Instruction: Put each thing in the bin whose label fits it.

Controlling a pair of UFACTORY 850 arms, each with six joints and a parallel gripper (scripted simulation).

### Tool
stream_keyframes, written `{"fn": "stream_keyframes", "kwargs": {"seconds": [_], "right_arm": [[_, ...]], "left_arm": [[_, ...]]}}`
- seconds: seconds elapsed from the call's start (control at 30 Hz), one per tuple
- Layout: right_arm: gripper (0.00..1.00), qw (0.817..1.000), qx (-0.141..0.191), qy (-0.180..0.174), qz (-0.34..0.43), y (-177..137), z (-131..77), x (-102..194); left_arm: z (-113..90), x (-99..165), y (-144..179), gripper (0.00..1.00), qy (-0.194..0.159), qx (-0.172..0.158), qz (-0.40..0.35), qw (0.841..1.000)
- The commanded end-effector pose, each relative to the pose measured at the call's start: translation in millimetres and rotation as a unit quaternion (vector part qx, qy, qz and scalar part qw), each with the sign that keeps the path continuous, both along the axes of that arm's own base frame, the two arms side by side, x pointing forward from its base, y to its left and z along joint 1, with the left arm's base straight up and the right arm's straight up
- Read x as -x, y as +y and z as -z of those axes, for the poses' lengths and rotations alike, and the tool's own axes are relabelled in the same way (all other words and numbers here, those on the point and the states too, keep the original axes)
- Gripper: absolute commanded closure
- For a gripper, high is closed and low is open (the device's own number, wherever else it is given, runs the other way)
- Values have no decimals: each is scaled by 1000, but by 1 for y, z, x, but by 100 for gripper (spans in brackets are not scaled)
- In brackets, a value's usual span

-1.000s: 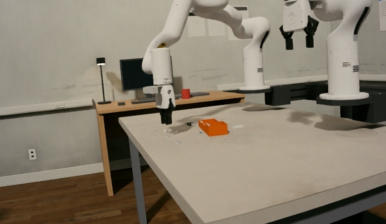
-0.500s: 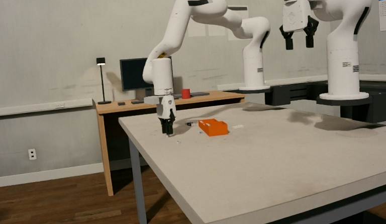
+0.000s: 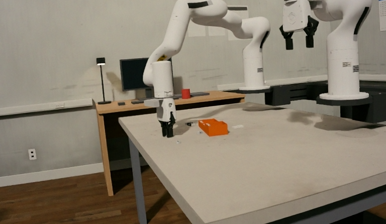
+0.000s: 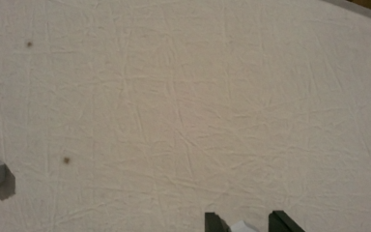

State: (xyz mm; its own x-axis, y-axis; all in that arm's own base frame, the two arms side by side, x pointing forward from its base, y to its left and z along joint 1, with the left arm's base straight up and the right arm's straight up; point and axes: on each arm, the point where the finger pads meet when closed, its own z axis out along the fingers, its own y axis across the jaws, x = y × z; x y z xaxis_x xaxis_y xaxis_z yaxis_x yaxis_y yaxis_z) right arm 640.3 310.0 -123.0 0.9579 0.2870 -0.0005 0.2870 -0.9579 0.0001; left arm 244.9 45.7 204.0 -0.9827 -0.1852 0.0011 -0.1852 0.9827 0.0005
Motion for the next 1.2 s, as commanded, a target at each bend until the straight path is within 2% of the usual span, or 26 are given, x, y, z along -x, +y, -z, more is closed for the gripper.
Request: {"fn": "stream_keyframes", "kwargs": {"seconds": [0.0,0.23,0.27,1.17], "right_arm": [[68,1000,-1,-1,0,1,-1,-1],[68,1000,-1,-1,0,1,-1,-1],[89,1000,-1,-1,0,1,-1,-1],[89,1000,-1,-1,0,1,-1,-1]], "left_arm": [[0,-1,0,0,-1,0,0,1000],[0,-1,0,0,-1,0,0,1000],[0,-1,0,0,-1,0,0,1000],[0,-1,0,0,-1,0,0,1000]]}}
